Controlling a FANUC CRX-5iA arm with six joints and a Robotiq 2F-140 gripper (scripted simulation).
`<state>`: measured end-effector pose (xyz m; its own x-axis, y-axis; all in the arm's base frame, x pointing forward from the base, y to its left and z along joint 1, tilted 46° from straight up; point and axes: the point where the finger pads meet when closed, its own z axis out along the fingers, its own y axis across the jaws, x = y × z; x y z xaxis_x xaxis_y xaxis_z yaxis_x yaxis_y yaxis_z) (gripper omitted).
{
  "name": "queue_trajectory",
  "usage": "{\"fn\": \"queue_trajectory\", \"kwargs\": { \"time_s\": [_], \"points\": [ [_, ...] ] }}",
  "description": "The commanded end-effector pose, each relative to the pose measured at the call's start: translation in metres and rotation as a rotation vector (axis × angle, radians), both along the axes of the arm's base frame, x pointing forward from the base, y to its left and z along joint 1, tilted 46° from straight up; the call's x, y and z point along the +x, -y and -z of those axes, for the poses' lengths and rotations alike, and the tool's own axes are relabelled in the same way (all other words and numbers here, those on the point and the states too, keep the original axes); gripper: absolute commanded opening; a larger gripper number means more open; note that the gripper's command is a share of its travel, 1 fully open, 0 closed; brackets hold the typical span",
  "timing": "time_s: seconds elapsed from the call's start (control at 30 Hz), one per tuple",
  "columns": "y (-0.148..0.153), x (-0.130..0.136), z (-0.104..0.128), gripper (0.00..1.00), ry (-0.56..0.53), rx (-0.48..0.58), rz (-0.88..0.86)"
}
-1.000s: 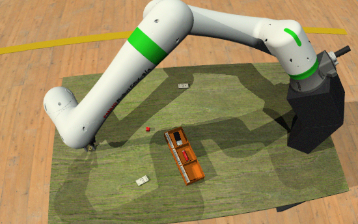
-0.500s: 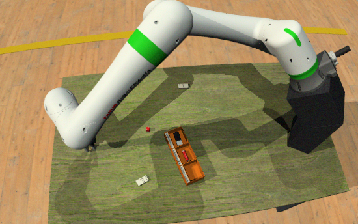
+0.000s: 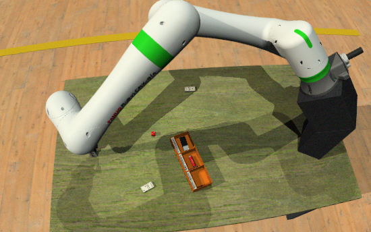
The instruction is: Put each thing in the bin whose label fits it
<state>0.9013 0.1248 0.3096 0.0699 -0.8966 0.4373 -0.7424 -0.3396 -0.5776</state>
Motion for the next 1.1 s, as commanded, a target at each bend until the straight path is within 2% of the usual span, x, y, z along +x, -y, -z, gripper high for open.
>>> {"fn": "queue_trajectory", "kwargs": {
  "time_s": [0.0, 0.53, 1.07],
  "points": [
    [0.000, 0.000, 0.000, 0.16, 0.000, 0.000, 0.000],
    [0.000, 0.000, 0.000, 0.16, 0.000, 0.000, 0.000],
    [-0.013, -0.031, -0.032, 0.16, 0.000, 0.000, 0.000]
  ]
}}
